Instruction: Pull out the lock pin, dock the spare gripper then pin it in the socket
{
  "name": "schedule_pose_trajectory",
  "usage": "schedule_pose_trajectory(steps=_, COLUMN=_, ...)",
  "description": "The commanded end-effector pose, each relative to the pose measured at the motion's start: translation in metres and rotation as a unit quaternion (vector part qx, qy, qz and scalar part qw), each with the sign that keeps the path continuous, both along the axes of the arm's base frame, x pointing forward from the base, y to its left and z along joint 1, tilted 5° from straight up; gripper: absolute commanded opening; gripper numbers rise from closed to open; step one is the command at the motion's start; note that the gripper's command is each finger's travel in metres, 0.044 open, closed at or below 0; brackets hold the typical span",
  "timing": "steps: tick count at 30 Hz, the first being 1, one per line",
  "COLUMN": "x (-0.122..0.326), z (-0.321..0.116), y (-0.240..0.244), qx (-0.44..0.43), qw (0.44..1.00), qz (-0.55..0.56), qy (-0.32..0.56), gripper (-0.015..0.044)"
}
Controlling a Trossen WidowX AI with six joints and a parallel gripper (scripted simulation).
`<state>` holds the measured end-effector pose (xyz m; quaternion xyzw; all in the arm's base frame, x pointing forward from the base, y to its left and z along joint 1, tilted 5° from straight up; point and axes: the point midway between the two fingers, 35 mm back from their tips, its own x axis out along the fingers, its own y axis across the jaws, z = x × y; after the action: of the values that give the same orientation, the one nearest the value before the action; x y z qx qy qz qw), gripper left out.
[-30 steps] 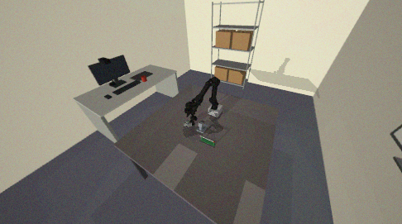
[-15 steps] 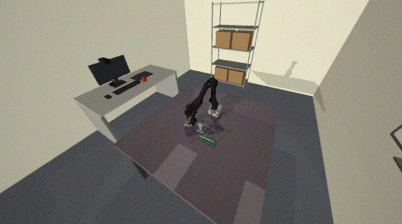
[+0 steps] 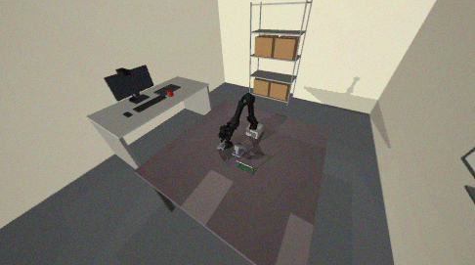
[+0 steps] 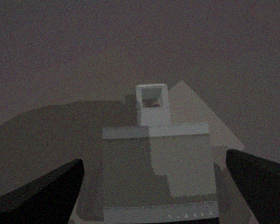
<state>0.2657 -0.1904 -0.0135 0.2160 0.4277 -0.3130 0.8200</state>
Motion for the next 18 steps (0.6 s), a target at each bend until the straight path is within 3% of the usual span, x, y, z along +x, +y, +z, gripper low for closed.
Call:
schedule_pose_trajectory(steps=1, x=-0.001, z=-0.007, y=0.001, qx=0.001, qw=1.0, qz=-0.003, qy=0.001, gripper=0.044)
schedule_pose_trajectory(steps=12, x=-0.001, z=-0.021, y=0.003, qx=0.001, qw=1.0, qz=-0.003, qy=0.002, gripper=0.044)
schedule_pose_trajectory(steps=18, x=-0.001, z=-0.021, y=0.003, qx=0.001, qw=1.0, qz=-0.003, qy=0.002, gripper=0.0282)
